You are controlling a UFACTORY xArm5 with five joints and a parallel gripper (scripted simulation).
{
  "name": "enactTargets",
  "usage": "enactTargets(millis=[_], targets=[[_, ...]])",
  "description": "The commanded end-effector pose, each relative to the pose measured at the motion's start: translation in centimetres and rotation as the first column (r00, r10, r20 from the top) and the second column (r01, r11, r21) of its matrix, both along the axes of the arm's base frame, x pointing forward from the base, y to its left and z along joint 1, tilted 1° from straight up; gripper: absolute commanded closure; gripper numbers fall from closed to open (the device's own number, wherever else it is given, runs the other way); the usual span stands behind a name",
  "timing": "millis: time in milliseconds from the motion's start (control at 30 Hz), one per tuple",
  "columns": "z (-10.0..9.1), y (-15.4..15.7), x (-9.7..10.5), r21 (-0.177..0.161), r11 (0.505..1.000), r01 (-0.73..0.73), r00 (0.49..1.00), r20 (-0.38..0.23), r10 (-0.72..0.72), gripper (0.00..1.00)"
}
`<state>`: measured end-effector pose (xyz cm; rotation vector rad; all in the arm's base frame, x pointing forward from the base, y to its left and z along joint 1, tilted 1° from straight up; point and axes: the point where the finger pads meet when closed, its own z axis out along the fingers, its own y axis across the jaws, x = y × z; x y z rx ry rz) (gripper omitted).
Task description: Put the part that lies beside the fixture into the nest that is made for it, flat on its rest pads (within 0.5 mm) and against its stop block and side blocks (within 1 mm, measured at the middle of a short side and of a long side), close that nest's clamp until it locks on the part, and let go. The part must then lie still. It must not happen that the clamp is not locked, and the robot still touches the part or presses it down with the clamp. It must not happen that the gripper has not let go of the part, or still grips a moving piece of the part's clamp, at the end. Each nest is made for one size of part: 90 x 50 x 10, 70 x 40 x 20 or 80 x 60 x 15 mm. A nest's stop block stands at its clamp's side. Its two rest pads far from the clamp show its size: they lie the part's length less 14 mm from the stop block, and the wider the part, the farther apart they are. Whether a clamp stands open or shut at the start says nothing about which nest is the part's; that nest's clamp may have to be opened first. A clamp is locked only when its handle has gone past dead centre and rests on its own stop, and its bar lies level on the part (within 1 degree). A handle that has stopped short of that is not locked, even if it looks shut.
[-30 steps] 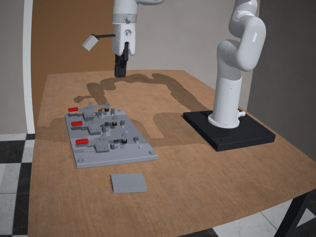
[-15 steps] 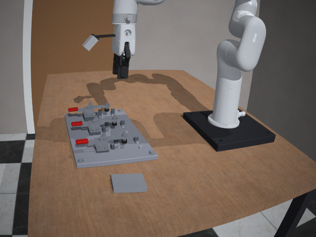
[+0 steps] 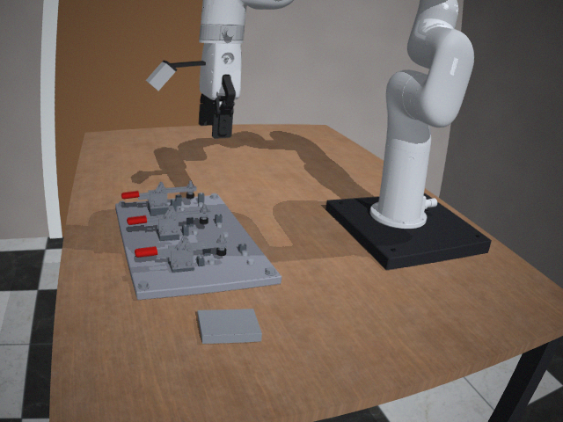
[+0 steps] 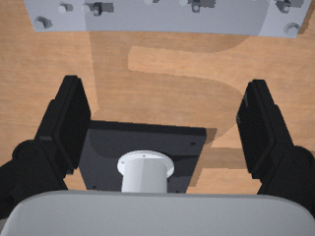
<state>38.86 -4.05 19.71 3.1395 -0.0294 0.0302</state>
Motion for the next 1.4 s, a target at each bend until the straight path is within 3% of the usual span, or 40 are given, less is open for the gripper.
enactTargets(millis=[0, 367, 400, 1367], targets=[[0.14, -0.01, 0.10, 0.000, 1.000, 0.000, 1.000, 0.004, 0.000, 0.00], [0.14, -0.01, 0.10, 0.000, 1.000, 0.000, 1.000, 0.004, 0.000, 0.00], [0.14, -0.01, 0.10, 0.000, 1.000, 0.000, 1.000, 0.004, 0.000, 0.53], [0.14, -0.01, 0.10, 0.000, 1.000, 0.000, 1.000, 0.004, 0.000, 0.53]])
